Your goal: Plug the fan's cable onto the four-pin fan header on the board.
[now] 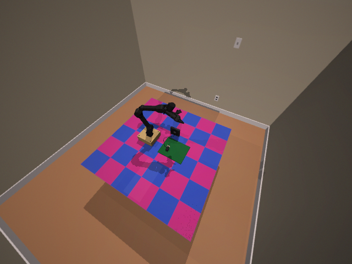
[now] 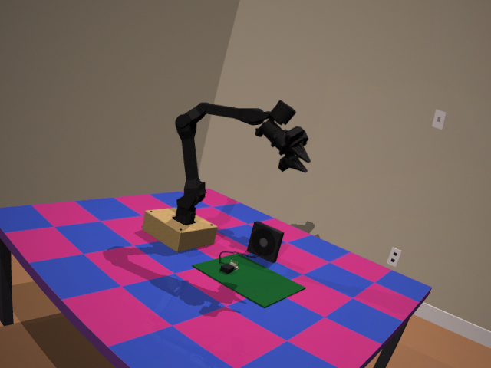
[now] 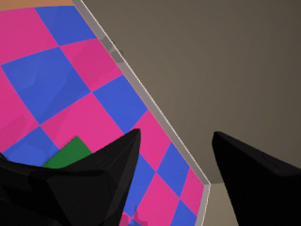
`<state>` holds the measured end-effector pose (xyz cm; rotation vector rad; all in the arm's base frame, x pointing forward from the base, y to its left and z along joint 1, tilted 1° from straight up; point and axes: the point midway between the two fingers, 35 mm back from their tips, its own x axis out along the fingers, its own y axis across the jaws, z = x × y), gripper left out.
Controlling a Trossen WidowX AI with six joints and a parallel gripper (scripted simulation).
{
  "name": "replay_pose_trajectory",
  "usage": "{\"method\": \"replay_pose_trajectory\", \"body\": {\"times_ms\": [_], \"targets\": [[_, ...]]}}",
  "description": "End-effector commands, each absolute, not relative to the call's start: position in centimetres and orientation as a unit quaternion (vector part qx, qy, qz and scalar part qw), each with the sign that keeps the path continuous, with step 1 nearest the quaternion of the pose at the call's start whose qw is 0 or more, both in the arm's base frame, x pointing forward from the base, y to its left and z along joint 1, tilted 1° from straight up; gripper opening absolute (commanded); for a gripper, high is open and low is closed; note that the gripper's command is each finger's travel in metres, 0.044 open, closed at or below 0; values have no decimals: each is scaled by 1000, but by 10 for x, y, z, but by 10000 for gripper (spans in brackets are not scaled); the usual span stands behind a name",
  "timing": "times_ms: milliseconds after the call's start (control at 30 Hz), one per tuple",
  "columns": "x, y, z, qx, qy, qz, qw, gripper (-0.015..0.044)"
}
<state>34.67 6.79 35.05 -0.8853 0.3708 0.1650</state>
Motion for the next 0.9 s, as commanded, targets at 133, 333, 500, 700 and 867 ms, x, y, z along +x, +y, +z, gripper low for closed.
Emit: {"method": "replay_pose_trajectory", "body": {"times_ms": [133,333,500,700,867], "targets": [[354,26,213,-568,356,179,720,210],[323,-11,123,-611,455,297,576,210],[277,-36,61,-602,505,418,456,210],[262,-41,47,-593,512,453,425,210],[262,-41,44,-593,512,453,425,210]]}}
